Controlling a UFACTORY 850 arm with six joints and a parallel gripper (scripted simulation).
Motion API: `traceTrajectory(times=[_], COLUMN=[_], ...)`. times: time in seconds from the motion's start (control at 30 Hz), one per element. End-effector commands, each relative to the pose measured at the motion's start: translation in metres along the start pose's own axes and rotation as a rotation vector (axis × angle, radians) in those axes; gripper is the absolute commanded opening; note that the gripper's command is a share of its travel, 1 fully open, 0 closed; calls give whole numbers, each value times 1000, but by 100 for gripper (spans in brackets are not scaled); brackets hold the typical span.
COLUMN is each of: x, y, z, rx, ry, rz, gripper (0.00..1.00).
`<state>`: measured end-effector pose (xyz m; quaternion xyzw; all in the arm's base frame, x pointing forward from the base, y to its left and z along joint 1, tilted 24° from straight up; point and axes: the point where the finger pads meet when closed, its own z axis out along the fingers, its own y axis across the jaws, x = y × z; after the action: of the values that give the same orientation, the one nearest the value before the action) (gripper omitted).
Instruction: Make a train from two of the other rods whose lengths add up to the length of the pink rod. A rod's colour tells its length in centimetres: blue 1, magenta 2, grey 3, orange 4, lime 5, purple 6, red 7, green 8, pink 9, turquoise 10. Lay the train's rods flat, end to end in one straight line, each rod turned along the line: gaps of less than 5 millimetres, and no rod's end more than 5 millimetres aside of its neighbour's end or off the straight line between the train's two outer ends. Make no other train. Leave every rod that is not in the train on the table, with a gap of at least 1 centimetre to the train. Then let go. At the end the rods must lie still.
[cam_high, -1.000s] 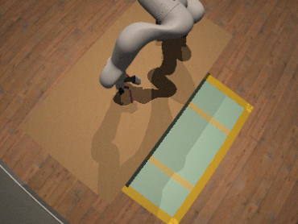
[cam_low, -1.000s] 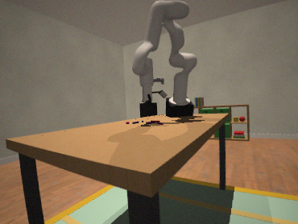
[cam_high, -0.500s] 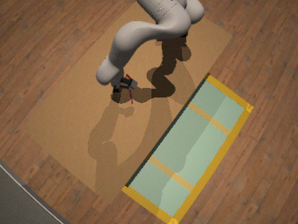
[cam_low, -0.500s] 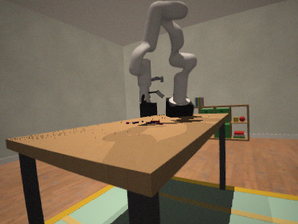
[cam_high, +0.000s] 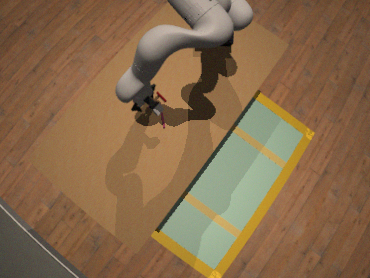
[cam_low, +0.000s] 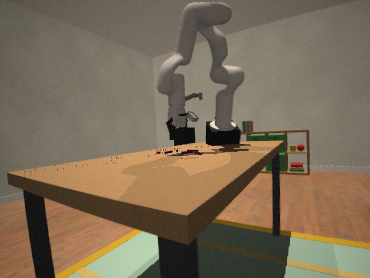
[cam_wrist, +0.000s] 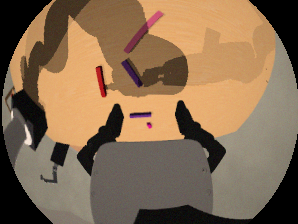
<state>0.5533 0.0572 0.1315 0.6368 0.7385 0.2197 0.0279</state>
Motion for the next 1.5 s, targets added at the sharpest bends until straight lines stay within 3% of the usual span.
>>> traceTrajectory(times=[0.0, 1.47], x=[-7, -57], y=[2, 5], z=[-1, -2], rx=[34, 30], ry=[0, -18], rz=[163, 1227], gripper=[100, 100])
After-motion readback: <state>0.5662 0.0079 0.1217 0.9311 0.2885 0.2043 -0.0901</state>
